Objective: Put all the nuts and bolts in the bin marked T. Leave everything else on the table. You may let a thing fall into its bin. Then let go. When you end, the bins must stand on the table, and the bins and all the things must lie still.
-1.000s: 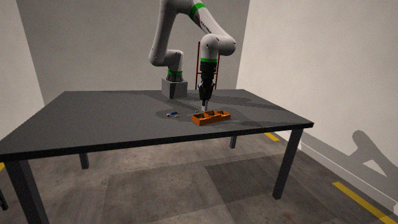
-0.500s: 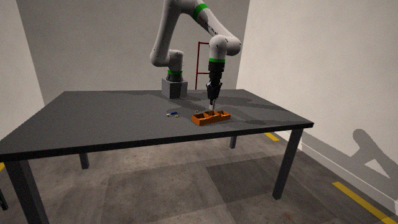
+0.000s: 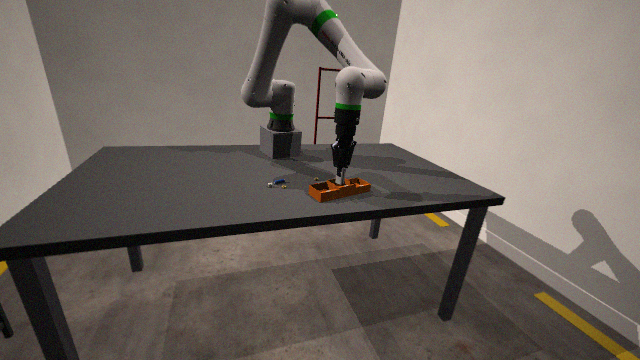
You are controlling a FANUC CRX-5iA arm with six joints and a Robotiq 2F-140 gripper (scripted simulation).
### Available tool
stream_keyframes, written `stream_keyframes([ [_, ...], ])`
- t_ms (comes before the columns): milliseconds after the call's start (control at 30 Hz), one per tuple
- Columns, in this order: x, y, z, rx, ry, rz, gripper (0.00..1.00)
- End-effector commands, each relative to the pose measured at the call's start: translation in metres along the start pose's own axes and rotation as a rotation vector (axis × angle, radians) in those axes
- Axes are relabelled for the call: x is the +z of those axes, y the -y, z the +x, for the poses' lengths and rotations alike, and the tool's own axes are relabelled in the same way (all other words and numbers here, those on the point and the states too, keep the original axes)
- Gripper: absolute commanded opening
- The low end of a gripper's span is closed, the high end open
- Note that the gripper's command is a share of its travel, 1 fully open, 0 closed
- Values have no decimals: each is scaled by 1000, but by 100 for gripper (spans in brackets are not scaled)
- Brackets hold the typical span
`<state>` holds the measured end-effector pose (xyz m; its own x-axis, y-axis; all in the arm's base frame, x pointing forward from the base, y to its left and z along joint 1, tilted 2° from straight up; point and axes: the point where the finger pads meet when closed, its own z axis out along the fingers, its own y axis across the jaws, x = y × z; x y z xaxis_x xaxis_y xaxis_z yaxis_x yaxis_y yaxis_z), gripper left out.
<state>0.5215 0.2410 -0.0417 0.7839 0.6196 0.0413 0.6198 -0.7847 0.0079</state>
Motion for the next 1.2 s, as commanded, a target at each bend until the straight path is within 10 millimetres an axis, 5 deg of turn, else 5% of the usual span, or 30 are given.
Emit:
stream_keyframes([
  [0, 7, 0, 0, 0, 0, 0, 5],
  [333, 26, 0, 0, 0, 0, 0, 5],
  [1167, 26, 0, 0, 0, 0, 0, 5],
])
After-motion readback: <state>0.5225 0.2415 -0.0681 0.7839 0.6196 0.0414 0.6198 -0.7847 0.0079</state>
